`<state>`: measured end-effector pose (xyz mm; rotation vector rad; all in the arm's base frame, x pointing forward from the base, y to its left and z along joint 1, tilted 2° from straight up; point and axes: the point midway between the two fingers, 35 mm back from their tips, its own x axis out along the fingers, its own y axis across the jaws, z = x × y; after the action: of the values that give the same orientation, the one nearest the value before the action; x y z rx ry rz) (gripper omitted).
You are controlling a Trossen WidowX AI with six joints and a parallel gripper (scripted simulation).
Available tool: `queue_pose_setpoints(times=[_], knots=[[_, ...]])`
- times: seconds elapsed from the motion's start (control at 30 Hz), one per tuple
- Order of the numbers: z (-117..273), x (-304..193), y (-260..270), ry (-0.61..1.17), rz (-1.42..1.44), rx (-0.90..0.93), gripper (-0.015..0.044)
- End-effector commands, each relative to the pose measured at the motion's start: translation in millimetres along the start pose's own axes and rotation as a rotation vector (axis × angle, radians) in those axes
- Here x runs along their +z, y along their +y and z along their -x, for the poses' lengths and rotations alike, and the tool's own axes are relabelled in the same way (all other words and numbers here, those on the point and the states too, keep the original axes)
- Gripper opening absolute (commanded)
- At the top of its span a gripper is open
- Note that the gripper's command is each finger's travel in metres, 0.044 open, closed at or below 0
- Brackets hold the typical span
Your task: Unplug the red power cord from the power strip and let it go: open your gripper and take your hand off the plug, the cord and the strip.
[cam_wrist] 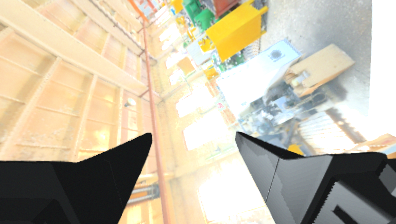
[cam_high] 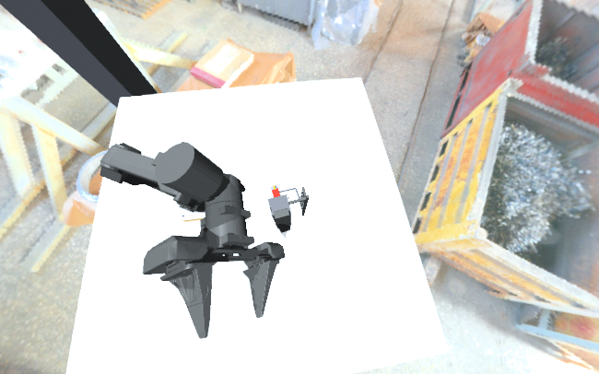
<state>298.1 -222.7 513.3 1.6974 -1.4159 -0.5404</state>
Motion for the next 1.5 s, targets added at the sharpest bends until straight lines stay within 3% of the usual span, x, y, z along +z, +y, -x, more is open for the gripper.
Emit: queue_pose_setpoints(times=[0.0, 0.27, 0.57, 0.73, 1.07, 1.47], knots=[[0.6, -0.8, -1.1, 0.003, 0.005, -0.003, 0.0374], [36.8, -36.8, -62.5, 0.188, 0.401, -0.166, 0.0164], [93.3, -60.8, -143.9, 0.571, 1.111, -0.277, 0.016], [143.1, -64.1, -194.1, 0.901, 1.557, -0.255, 0.016], [225.4, -46.2, -258.6, 1.527, 2.188, 0.001, 0.016], [313.9, -2.3, -303.6, 2.267, 2.506, 0.598, 0.016]])
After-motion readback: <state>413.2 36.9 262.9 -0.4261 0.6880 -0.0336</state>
